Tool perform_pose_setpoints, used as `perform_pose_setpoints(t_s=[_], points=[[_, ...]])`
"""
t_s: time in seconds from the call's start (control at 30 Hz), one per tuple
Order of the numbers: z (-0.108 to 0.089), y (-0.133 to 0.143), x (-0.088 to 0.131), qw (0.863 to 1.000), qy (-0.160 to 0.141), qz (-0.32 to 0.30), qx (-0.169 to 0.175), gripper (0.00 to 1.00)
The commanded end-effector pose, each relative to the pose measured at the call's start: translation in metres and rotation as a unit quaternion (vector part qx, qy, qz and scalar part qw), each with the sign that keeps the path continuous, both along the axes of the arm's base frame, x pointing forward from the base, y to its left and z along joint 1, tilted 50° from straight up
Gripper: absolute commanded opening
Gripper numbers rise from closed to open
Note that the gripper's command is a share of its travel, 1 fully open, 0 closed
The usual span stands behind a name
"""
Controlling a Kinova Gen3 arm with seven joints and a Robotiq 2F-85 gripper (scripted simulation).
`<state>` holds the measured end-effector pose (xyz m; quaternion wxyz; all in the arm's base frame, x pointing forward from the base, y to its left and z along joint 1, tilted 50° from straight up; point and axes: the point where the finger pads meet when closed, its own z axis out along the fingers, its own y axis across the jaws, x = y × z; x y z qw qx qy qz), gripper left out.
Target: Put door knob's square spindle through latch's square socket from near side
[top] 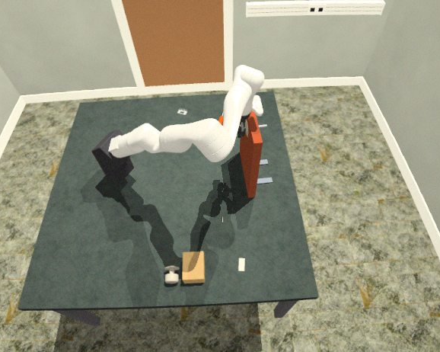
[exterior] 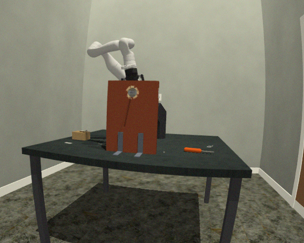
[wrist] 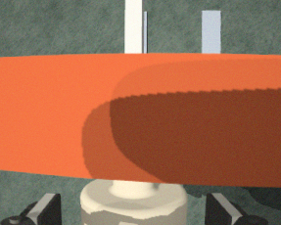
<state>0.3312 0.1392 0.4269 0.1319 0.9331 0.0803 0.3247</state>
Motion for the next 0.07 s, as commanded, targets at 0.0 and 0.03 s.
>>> perform_pose_setpoints(t_s=[0.0, 0.03], points=[[0.0002, 0.0004, -0.0002, 1.000, 0.000, 0.000, 0.000, 0.90], [0.0002, 0.0004, -0.0002, 1.000, 0.000, 0.000, 0.000, 0.90]])
